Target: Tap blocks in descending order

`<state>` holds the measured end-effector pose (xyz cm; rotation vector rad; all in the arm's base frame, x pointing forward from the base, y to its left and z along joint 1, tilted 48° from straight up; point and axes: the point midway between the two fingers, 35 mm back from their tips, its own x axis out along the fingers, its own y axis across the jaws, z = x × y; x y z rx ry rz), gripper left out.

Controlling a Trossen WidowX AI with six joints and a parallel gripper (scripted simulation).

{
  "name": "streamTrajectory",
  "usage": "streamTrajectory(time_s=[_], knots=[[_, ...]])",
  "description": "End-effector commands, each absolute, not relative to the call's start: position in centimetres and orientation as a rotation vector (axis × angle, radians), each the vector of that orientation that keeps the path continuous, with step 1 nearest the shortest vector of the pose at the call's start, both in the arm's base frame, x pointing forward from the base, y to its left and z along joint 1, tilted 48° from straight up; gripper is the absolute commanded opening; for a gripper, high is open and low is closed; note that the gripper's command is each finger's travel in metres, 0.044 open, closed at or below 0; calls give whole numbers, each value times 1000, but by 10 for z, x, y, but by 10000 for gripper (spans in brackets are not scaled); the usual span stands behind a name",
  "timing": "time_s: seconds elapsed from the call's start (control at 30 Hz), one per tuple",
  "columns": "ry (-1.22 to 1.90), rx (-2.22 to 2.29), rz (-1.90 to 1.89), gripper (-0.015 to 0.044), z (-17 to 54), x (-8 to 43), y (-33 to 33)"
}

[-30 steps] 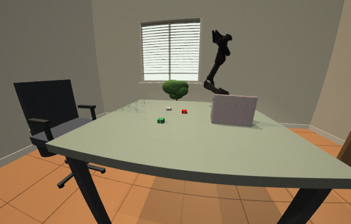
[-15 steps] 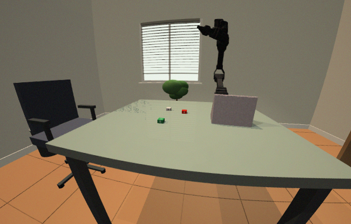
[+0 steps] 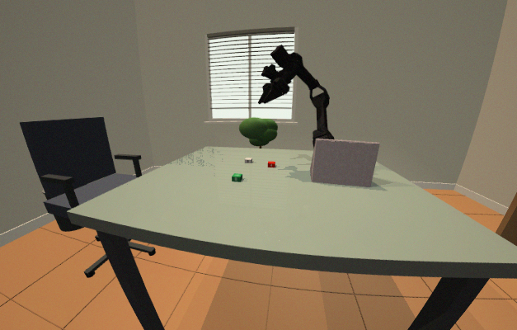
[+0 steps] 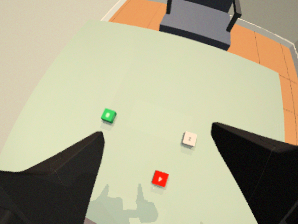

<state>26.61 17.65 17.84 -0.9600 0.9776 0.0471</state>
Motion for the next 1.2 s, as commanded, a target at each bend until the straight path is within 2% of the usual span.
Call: streamTrajectory(time_s=[0.0,0.2,1.03,1.17], knots=[[1252,-834,-233,400,137,265,113],[1520,-666,-623,400,108,245,43],[1520,-666,-623,400,108,245,43],[1519,-663,-621,400,98,266,63]])
